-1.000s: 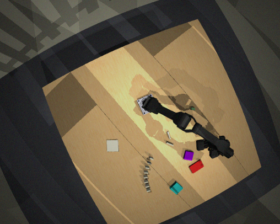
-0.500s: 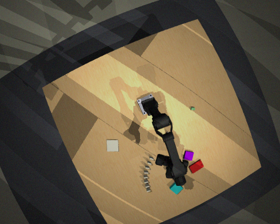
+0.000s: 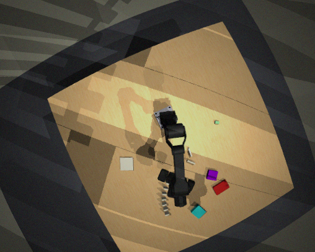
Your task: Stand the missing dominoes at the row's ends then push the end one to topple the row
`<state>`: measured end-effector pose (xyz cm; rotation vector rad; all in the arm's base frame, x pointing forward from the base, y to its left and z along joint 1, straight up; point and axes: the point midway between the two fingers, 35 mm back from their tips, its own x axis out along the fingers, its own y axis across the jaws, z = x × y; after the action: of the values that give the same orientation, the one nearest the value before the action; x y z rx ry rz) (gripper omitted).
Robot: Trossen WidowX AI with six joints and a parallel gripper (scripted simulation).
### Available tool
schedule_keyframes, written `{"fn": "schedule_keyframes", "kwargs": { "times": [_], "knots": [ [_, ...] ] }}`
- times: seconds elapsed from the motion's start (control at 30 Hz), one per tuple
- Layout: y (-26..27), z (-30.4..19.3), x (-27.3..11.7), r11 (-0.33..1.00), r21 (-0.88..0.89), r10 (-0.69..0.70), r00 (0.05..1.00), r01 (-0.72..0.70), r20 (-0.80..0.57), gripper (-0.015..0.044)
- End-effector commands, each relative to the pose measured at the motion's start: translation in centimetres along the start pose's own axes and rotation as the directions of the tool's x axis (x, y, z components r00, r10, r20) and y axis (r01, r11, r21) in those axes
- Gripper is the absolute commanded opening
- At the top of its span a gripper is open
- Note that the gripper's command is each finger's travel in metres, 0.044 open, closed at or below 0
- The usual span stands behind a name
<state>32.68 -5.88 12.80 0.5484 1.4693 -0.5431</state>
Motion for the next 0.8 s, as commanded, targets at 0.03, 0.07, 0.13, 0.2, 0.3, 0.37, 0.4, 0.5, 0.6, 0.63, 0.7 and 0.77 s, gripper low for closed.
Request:
{"fn": "schedule_keyframes", "kwargs": {
  "times": [0.03,0.07,0.13,0.2,0.3,0.37,0.4,0.5,0.6,0.63,0.7,0.77],
  "knots": [
    [0.0,0.1,2.6,1.0,-0.004,-0.003,1.0,0.003,-0.007,0.0107],
    [0.0,0.2,3.1,1.0,-0.004,-0.003,1.0,0.003,-0.007,0.0107],
    [0.0,0.2,4.1,1.0,-0.004,-0.003,1.0,0.003,-0.007,0.0107],
    [0.0,0.1,5.2,1.0,-0.004,-0.003,1.0,0.003,-0.007,0.0107],
    [-0.1,0.1,6.7,1.0,-0.004,-0.003,1.0,0.003,-0.007,0.0107],
    [-0.1,0.0,7.6,1.0,-0.004,-0.004,1.0,0.004,-0.007,0.0107],
    [-0.2,-0.1,8.1,1.0,-0.004,-0.004,1.0,0.004,-0.007,0.0107],
    [-0.3,-0.3,9.6,1.0,-0.004,-0.004,1.0,0.004,-0.007,0.0107],
    [-0.4,-0.6,10.7,1.0,-0.004,-0.004,1.0,0.004,-0.008,0.0107],
    [-0.4,-0.6,10.7,1.0,-0.004,-0.004,1.0,0.004,-0.008,0.0107],
    [-0.4,-0.6,10.7,1.0,-0.004,-0.004,1.0,0.004,-0.008,0.0107],
    [-0.4,-0.6,10.7,1.0,-0.004,-0.004,1.0,0.004,-0.008,0.0107]
  ]
}}
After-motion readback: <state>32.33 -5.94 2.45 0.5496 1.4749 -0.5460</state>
